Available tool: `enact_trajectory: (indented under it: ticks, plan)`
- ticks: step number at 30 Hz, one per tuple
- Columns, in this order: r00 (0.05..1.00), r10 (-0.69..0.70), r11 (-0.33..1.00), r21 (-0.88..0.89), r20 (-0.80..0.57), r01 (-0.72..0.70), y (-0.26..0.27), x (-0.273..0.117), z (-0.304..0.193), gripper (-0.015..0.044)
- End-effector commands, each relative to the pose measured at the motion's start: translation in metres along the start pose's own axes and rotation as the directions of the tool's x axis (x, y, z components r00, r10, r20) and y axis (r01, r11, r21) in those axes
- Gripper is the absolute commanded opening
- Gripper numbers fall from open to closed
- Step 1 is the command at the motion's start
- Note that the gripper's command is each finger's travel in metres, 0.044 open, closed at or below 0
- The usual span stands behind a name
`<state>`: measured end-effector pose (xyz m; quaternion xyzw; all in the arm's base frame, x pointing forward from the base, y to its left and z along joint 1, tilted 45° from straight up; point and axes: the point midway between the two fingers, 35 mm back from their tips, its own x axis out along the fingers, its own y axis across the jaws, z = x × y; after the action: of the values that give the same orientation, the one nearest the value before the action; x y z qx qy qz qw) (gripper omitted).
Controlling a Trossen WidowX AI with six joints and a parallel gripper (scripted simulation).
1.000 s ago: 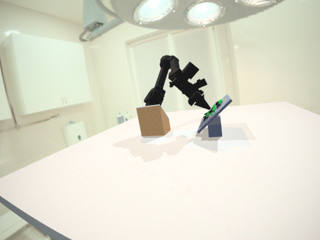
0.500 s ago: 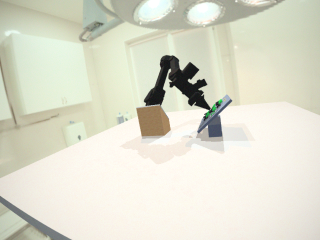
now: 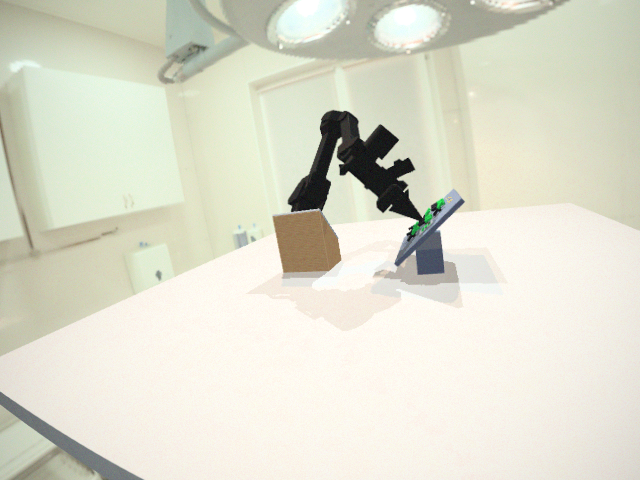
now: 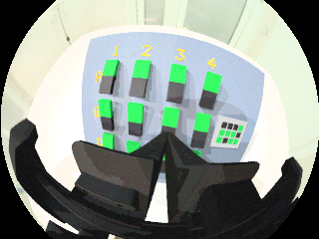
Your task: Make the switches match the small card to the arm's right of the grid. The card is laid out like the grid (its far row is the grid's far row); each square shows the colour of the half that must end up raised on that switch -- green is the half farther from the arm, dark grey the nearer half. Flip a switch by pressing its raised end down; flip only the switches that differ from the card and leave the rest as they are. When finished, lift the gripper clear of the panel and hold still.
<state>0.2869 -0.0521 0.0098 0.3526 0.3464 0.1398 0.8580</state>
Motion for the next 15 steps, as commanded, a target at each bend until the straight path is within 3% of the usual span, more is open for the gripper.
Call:
enact_trajectory:
  ticks: [1, 15]
  plan:
    - [1.0, -0.005, 1.0, 0.005, 0.0, 0.005, -0.0007, 0.0005, -0.001, 0.0]
    - [1.0, -0.005, 1.0, 0.005, 0.0, 0.005, -0.0007, 0.0024, -0.0011, 0.0]
